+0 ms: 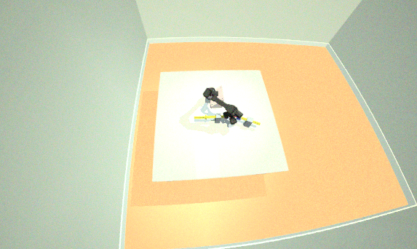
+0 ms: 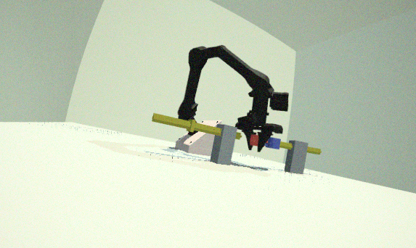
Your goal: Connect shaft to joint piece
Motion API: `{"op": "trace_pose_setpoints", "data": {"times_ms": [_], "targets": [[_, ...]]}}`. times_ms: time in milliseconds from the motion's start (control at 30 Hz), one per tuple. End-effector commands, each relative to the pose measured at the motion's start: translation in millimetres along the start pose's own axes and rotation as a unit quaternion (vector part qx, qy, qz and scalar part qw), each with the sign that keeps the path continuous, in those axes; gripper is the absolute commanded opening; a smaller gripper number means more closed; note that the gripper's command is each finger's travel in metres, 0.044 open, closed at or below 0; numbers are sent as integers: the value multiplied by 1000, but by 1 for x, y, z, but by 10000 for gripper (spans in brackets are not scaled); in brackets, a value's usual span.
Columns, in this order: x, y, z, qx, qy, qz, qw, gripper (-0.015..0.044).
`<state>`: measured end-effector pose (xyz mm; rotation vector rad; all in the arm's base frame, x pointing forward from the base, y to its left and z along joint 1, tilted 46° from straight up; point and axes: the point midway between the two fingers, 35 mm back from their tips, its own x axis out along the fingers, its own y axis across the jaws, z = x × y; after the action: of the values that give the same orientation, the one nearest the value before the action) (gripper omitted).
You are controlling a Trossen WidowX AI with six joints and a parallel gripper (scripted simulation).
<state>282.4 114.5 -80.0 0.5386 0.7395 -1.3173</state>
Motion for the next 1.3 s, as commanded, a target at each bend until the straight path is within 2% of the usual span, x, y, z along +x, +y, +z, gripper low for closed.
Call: {"op": "trace_pose_setpoints", "data": {"times_ms": [0, 67, 233, 433, 867, 1267], "targets": [[1, 0, 0, -1, -2, 0, 1000, 182], [0, 0, 0, 0, 0, 0, 1000, 147], [0, 0, 0, 0, 0, 0, 1000, 147], [0, 0, 0, 0, 0, 0, 1000, 0], [-3, -6, 0, 64, -24, 2, 998, 0], [-3, -6, 0, 66, -23, 2, 998, 0]]}}
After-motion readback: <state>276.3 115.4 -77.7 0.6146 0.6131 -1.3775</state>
